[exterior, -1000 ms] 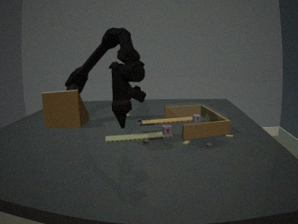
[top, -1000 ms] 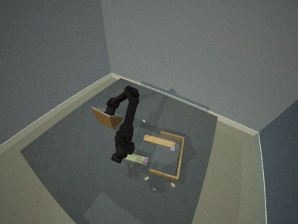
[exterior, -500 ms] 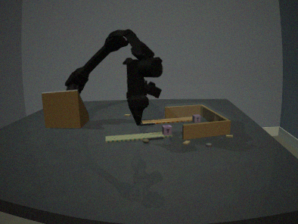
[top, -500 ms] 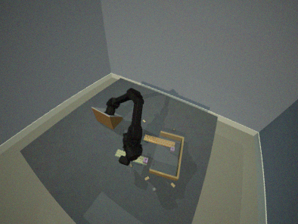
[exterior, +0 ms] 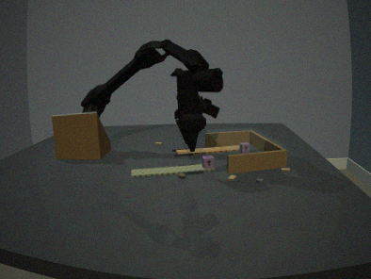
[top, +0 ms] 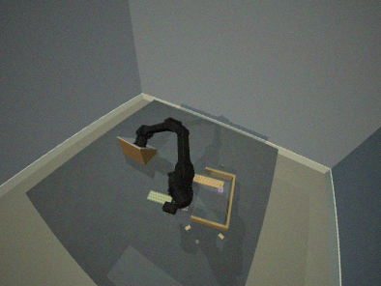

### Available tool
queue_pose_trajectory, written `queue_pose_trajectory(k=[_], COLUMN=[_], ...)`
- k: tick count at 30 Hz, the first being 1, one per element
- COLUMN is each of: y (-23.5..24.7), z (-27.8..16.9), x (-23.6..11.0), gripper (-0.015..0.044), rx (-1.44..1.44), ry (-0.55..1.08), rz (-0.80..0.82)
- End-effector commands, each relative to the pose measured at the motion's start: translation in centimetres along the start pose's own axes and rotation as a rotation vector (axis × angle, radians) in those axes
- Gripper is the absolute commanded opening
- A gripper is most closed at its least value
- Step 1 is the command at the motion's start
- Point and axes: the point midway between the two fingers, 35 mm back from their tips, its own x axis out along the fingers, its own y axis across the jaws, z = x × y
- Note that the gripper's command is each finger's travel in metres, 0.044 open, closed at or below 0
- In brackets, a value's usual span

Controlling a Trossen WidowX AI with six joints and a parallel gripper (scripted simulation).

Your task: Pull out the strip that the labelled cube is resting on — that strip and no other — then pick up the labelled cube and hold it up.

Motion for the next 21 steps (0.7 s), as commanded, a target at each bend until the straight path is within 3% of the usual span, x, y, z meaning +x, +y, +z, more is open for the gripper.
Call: queue_pose_trajectory(k=[1, 14, 21], y=[0.2, 0.9, 0.9], z=[1.6, 5.4, 5.4], x=[0.2, 0.4, 1.3], gripper=[0.044, 0.044, 0.0256], rx=[0.007, 0.006, 0.006], ry=[0.003, 0.002, 0.001], rz=[0.01, 0.011, 0.011])
